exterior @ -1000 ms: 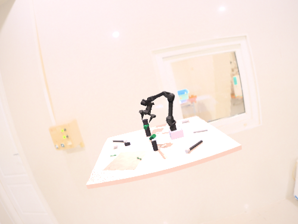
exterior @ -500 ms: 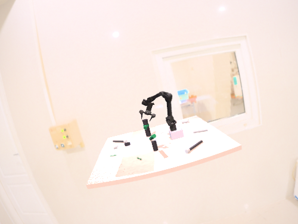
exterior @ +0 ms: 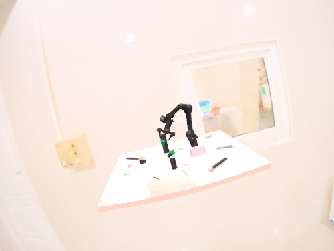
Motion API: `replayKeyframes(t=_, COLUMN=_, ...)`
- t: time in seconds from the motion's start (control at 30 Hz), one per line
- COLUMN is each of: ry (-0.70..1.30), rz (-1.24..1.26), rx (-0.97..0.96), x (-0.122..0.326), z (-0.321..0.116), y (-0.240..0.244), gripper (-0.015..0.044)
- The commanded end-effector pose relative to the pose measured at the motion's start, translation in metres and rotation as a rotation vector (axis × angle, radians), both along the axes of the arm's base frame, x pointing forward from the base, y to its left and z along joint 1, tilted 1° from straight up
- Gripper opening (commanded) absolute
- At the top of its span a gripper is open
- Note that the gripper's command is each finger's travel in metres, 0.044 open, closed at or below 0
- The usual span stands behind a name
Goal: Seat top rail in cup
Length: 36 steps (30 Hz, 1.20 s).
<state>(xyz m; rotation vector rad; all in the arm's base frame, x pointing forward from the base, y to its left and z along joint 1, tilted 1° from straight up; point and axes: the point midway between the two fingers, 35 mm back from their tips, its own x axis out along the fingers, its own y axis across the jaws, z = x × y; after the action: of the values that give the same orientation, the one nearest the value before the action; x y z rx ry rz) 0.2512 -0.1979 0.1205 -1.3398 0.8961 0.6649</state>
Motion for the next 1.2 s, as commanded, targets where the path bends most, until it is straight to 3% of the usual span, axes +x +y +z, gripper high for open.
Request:
replayKeyframes(t=0.0, ry=0.003, rz=0.004, rx=0.005, x=0.002, z=-0.006, y=0.0, gripper=0.044)
replayKeyframes(t=1.17, ry=0.0, rz=0.004, rx=0.005, x=0.032, z=-0.055, y=-0.004, gripper=0.044)
